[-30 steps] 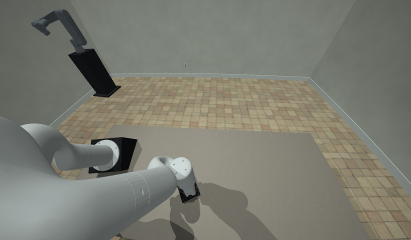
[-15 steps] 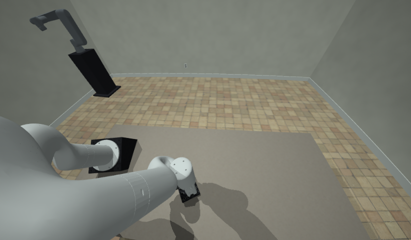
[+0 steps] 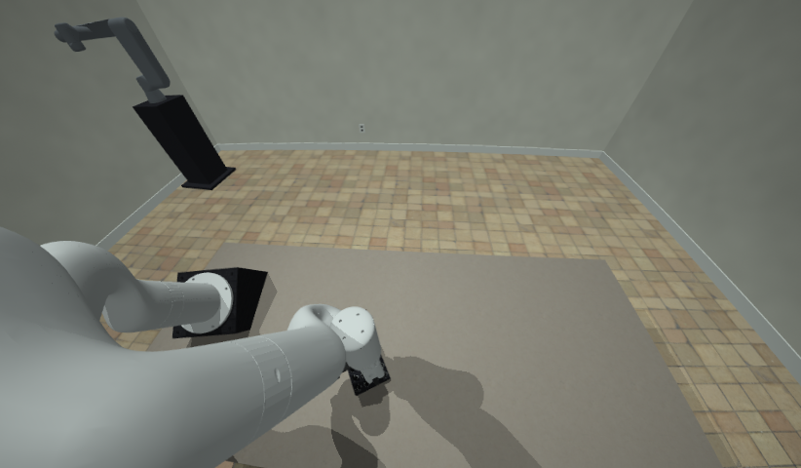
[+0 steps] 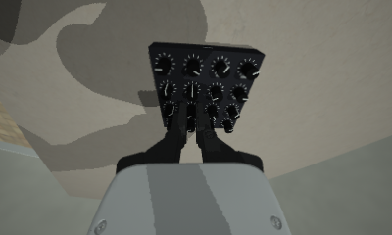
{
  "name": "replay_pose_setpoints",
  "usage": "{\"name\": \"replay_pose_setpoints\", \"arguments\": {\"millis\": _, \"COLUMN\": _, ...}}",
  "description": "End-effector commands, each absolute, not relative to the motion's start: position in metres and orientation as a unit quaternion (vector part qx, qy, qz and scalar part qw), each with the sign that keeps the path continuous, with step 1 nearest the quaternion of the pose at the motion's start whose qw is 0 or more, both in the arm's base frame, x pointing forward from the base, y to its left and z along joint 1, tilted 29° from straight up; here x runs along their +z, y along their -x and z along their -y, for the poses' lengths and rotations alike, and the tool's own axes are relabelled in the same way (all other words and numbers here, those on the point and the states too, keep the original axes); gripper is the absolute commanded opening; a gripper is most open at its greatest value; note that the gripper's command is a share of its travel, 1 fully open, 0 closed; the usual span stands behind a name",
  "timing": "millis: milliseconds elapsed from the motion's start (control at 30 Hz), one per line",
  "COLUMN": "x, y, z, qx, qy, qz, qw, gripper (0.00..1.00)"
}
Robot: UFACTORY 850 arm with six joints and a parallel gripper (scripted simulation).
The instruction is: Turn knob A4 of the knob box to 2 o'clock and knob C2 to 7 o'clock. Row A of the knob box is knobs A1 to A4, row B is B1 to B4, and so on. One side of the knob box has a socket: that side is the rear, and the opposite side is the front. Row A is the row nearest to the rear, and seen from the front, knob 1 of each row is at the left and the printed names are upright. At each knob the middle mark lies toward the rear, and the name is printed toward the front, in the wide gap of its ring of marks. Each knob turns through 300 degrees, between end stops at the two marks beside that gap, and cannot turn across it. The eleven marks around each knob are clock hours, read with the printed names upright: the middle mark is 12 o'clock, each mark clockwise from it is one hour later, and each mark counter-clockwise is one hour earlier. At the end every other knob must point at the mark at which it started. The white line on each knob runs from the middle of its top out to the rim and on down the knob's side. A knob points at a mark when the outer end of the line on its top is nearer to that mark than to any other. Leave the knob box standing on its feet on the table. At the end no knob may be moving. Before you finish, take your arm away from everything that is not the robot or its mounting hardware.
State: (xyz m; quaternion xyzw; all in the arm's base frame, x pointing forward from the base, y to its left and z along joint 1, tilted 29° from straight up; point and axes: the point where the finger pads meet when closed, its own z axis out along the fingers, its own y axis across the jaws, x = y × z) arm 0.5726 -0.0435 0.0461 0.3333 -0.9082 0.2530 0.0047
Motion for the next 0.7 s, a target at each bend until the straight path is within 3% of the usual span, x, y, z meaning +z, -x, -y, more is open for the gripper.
{"name": "replay_pose_setpoints", "arguments": {"millis": 0, "x": 0.0468, "y": -0.5733, "z": 0.0432, "qx": 0.253, "qy": -0.334, "qz": 0.908, "qw": 0.004, "gripper": 0.08}}
{"name": "replay_pose_setpoints", "arguments": {"millis": 467, "x": 0.0468, "y": -0.5733, "z": 0.0432, "qx": 0.253, "qy": -0.335, "qz": 0.908, "qw": 0.004, "gripper": 0.08}}
{"name": "replay_pose_setpoints", "arguments": {"millis": 500, "x": 0.0468, "y": -0.5733, "z": 0.0432, "qx": 0.253, "qy": -0.335, "qz": 0.908, "qw": 0.004, "gripper": 0.19}}
{"name": "replay_pose_setpoints", "arguments": {"millis": 667, "x": 0.0468, "y": -0.5733, "z": 0.0432, "qx": 0.253, "qy": -0.335, "qz": 0.908, "qw": 0.004, "gripper": 0.19}}
